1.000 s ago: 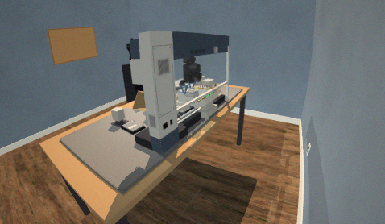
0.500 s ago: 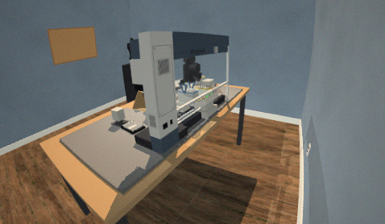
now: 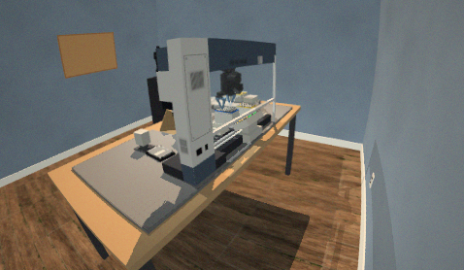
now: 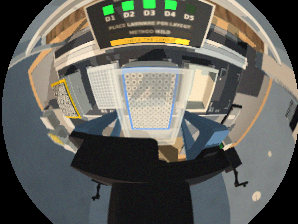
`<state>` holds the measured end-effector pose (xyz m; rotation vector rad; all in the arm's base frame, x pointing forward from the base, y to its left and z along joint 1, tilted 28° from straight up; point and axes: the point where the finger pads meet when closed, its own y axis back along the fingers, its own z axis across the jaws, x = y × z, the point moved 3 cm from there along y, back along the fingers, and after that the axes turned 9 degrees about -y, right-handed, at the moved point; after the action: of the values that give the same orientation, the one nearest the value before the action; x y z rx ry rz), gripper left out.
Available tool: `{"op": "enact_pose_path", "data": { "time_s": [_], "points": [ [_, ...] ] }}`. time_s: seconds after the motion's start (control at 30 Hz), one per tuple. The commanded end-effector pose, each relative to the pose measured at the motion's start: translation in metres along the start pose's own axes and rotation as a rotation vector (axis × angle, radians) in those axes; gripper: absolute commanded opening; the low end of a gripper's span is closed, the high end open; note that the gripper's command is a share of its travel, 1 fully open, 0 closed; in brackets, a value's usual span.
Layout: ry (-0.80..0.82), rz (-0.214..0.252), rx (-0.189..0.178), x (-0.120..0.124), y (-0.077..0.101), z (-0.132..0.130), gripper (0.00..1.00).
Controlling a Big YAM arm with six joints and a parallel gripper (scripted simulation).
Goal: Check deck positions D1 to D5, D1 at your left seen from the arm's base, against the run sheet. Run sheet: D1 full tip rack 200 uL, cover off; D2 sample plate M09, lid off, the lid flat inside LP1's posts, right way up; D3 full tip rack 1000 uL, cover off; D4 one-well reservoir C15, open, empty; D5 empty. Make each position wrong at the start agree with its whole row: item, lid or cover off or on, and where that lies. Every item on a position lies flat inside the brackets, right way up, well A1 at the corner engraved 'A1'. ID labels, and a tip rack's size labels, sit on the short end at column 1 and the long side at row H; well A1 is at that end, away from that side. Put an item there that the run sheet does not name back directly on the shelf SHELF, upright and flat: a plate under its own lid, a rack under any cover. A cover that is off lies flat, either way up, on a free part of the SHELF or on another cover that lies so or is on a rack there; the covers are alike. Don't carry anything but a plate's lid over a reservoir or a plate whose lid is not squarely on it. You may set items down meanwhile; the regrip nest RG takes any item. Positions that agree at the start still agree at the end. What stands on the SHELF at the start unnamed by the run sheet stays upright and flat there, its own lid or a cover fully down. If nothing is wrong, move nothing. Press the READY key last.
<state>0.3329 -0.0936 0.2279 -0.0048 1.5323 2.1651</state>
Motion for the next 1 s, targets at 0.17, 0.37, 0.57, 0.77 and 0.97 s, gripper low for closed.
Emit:
{"op": "enact_pose_path", "data": {
  "time_s": [0.17,0.37,0.57,0.77,0.97],
  "points": [
    [0.03,-0.079,0.004,-0.02,0.047,0.007,0.0],
    [0.03,-0.079,0.004,-0.019,0.054,0.007,0.0],
    [0.031,-0.079,0.005,-0.018,0.064,0.007,0.0],
    [0.031,-0.079,0.006,-0.018,0.074,0.007,0.0],
    [0.031,-0.079,0.007,-0.017,0.081,0.007,0.0]
  ]
}}
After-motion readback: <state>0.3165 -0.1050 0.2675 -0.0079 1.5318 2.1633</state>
